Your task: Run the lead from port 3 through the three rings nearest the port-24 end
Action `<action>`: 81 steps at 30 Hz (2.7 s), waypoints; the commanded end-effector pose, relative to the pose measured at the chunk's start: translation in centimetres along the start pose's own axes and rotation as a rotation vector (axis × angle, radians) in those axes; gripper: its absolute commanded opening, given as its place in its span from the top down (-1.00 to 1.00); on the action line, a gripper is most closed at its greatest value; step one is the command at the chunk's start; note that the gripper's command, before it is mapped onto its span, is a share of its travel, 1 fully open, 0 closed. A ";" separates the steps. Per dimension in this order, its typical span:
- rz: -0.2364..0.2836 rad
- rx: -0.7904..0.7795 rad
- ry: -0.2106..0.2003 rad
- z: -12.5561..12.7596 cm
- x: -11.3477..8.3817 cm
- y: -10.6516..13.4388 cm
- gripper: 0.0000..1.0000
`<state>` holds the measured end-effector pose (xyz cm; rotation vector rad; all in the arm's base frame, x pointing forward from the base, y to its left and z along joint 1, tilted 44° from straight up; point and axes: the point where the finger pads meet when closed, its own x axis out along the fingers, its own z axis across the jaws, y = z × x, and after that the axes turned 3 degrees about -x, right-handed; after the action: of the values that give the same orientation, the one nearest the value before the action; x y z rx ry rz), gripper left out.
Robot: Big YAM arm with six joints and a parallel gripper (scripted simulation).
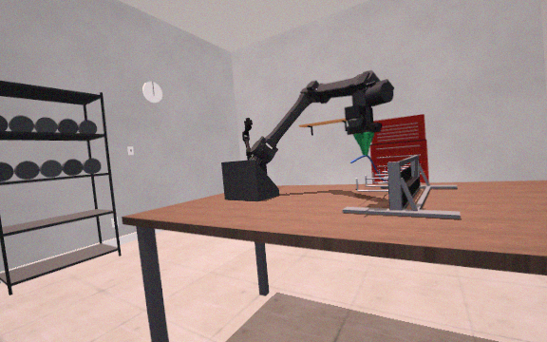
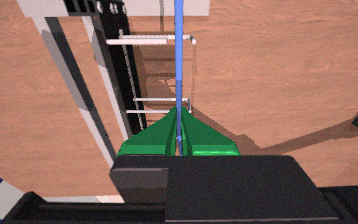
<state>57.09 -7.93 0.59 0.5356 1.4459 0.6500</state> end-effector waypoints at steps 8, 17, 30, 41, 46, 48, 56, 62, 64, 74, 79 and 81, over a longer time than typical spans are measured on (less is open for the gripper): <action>-0.008 -0.004 -0.002 0.6 1.1 -0.1 1.00; -0.003 -0.001 0.001 0.3 2.4 -0.1 1.00; -0.003 0.011 -0.009 0.2 4.0 -0.7 1.00; -0.002 0.000 0.002 0.2 6.5 -0.1 1.00; -0.004 0.009 -0.010 0.3 6.8 -0.7 1.00; -0.002 0.000 0.002 0.2 7.8 -0.1 1.00; -0.004 0.005 -0.006 0.2 8.3 -0.4 1.00; -0.003 0.007 -0.006 0.2 9.0 -0.5 1.00; -0.004 0.019 -0.015 0.1 8.6 -1.1 1.00; -0.005 -0.006 -0.009 0.6 9.6 -0.1 1.00; -0.005 0.003 -0.013 0.4 9.3 -0.5 1.00; -0.004 0.004 -0.010 0.3 9.4 -0.5 1.00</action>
<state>57.29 -1.49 -6.28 0.5310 1.4460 0.6480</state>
